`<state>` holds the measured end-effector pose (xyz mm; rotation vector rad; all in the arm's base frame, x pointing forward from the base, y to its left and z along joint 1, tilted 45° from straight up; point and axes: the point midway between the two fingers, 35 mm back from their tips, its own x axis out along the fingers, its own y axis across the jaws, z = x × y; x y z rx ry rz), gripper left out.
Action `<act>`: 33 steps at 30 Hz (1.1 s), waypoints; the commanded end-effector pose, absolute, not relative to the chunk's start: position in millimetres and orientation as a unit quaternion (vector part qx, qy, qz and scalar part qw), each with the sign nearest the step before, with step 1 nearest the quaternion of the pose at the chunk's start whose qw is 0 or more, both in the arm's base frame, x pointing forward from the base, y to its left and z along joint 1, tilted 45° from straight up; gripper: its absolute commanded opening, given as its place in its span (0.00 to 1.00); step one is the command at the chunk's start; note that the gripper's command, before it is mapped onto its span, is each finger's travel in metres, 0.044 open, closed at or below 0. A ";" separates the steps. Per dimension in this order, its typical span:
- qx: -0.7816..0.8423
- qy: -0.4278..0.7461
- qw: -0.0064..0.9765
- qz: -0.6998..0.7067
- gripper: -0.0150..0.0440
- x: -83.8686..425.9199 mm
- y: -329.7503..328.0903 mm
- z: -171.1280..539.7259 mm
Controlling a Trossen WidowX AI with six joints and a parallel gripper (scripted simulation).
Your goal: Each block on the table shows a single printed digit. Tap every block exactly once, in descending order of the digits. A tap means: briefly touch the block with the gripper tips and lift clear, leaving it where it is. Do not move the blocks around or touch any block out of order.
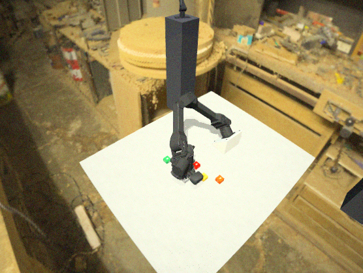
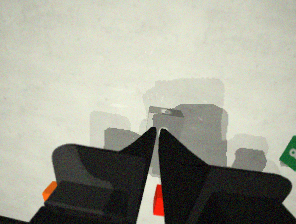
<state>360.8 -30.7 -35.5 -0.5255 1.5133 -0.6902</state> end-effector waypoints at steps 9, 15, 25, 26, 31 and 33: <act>-0.233 0.666 0.640 -0.303 0.29 359.7 -24.0 -28.5; -0.235 0.667 0.639 -0.303 0.33 358.9 -11.9 -19.5; -0.227 0.673 0.642 -0.289 0.78 295.3 143.0 -69.8; -0.228 0.672 0.641 -0.292 0.82 283.6 157.0 -74.5; -0.231 0.670 0.639 -0.298 0.93 262.1 178.9 -82.1; -0.231 0.670 0.639 -0.298 0.93 262.1 178.9 -82.1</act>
